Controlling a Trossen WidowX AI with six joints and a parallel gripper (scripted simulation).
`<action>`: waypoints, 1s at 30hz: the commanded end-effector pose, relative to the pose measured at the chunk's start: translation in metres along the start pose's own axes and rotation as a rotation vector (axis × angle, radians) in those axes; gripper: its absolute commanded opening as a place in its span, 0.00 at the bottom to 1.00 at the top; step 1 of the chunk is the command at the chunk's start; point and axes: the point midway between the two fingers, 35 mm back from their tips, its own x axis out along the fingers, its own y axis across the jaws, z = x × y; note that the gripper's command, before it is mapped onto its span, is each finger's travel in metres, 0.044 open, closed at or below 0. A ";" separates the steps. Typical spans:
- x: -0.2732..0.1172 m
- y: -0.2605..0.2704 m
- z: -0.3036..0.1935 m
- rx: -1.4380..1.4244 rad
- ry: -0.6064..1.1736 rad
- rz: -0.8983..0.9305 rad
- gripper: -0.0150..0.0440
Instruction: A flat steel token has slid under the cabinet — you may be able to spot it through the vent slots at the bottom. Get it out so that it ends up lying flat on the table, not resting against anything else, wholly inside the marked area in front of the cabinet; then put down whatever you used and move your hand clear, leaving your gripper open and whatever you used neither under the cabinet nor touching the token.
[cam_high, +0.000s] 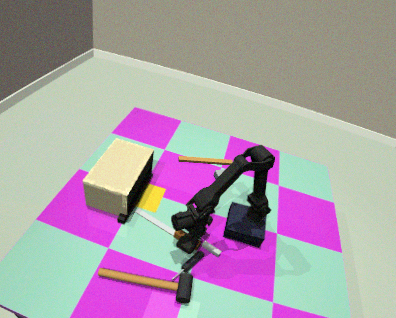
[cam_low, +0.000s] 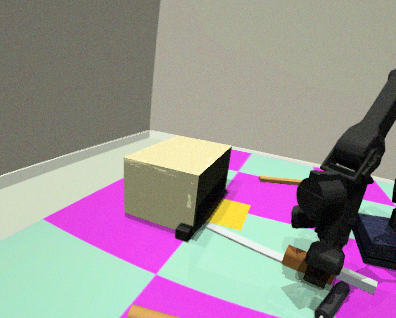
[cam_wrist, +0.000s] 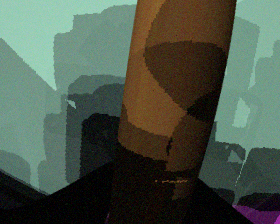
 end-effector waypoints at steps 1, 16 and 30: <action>0.000 0.001 0.009 -0.018 -0.001 0.002 0.25; -0.001 0.002 0.034 -0.036 -0.003 0.002 0.25; -0.001 0.003 0.055 -0.039 -0.005 0.001 0.25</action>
